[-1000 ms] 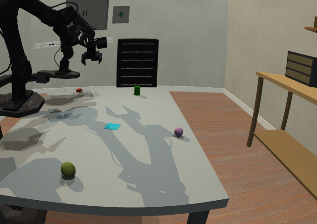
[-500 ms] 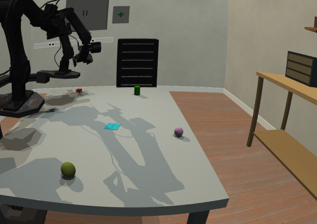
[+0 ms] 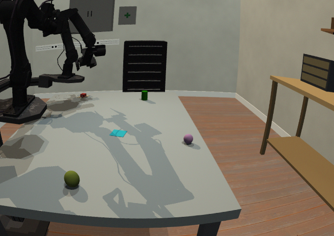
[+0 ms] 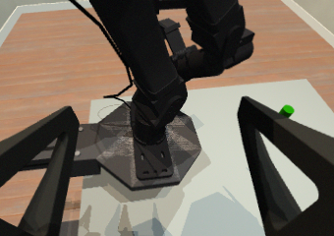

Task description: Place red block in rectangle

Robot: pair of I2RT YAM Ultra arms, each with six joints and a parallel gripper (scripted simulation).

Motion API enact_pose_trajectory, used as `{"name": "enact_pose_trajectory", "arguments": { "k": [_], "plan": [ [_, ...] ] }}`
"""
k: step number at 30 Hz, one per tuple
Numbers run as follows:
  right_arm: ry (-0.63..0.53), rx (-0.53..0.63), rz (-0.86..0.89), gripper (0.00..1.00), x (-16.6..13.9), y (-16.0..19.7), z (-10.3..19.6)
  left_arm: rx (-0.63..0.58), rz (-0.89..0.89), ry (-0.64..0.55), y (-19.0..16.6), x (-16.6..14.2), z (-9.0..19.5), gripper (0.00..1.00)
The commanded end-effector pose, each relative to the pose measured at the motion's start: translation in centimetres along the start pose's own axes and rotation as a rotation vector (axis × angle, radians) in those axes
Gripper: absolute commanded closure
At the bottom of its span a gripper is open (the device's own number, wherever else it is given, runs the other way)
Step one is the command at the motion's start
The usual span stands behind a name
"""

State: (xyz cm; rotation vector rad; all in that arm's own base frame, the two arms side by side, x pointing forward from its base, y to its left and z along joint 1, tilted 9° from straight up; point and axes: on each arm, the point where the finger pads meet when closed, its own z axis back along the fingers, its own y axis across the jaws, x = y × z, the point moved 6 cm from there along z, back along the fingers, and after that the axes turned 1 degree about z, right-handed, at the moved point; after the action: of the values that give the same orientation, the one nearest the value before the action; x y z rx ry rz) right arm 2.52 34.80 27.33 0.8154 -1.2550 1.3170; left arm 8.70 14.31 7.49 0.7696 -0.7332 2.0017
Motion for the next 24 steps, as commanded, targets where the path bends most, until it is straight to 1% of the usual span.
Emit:
{"name": "enact_pose_trajectory", "arguments": {
  "k": [1,3,4,7,12,14,15,19,24],
  "plan": [
    [-0.052,-0.004,-0.012,0.00,1.2,0.1,0.4,-0.011,0.010,-0.038,0.1,0.6,-0.1,0.11],
    [-0.077,-0.006,-0.024,0.00,1.5,0.1,0.3,-0.007,-0.029,-0.019,0.1,0.3,-0.2,0.34],
    [-0.077,-0.004,-0.020,0.00,1.2,0.2,0.0,-0.014,-0.051,-0.010,-0.4,0.4,-0.1,0.45],
    [-0.117,-0.004,-0.021,0.00,0.9,0.2,-0.7,-0.005,-0.164,0.033,-0.7,-0.1,-0.3,0.45],
    [-0.120,-0.008,-0.014,0.00,-2.4,0.5,-2.6,0.020,-0.385,0.106,-1.0,-0.6,-1.2,0.45],
    [-0.120,-0.008,-0.014,0.00,-2.4,0.5,-2.6,0.020,-0.385,0.106,-1.0,-0.6,-1.2,0.45],
    [-0.129,-0.008,-0.015,0.00,-2.8,0.6,-2.8,0.013,-0.432,0.122,-1.2,-0.7,-1.3,0.45],
    [-0.115,-0.005,-0.012,0.00,-5.9,0.9,-3.7,0.023,-0.639,0.199,-1.2,-1.3,-2.4,0.45],
    [-0.101,-0.002,-0.010,0.00,-8.6,1.2,-4.1,0.007,-0.831,0.276,-1.3,-1.8,-3.4,0.45]
  ]
}}
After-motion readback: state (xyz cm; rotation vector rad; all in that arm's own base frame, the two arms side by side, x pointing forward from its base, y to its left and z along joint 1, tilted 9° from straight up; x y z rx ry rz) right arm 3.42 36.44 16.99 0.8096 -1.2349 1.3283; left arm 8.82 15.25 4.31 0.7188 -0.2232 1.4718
